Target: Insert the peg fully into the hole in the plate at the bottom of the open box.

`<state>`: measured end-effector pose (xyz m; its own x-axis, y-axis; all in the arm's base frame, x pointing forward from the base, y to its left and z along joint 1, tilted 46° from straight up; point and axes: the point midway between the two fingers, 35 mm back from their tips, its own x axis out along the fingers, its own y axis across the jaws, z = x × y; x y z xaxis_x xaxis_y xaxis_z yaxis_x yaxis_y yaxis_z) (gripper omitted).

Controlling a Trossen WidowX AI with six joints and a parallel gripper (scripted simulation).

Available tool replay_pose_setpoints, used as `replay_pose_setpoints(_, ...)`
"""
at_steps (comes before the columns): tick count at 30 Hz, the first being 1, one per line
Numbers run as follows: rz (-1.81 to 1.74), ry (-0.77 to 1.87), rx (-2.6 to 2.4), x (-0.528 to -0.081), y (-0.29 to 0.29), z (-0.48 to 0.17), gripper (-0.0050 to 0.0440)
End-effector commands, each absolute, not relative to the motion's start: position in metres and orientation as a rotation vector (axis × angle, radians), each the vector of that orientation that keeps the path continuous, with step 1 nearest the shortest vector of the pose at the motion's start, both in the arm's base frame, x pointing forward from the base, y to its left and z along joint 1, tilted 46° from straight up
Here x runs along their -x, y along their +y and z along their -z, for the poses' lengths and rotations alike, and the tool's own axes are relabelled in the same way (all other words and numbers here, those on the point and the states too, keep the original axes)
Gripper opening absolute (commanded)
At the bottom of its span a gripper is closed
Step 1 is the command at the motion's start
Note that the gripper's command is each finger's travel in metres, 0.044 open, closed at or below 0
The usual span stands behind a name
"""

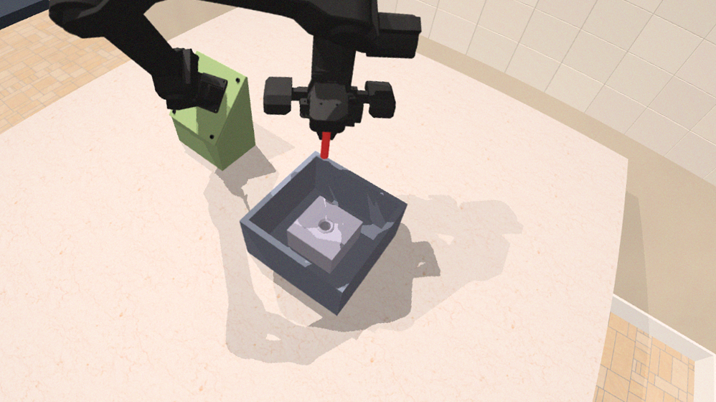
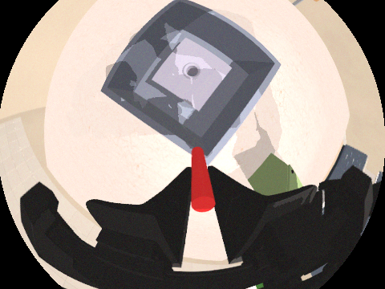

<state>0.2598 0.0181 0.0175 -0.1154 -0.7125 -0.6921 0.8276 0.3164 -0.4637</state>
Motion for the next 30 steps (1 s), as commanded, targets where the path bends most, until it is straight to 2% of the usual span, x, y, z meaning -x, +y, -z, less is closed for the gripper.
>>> replay_pose_setpoints(1,1.308,1.051,-0.155,-0.271,0.013,-0.027,0.0000)
replay_pose_setpoints(30,1.311,1.048,-0.152,-0.315,-0.039,-0.072,0.0000)
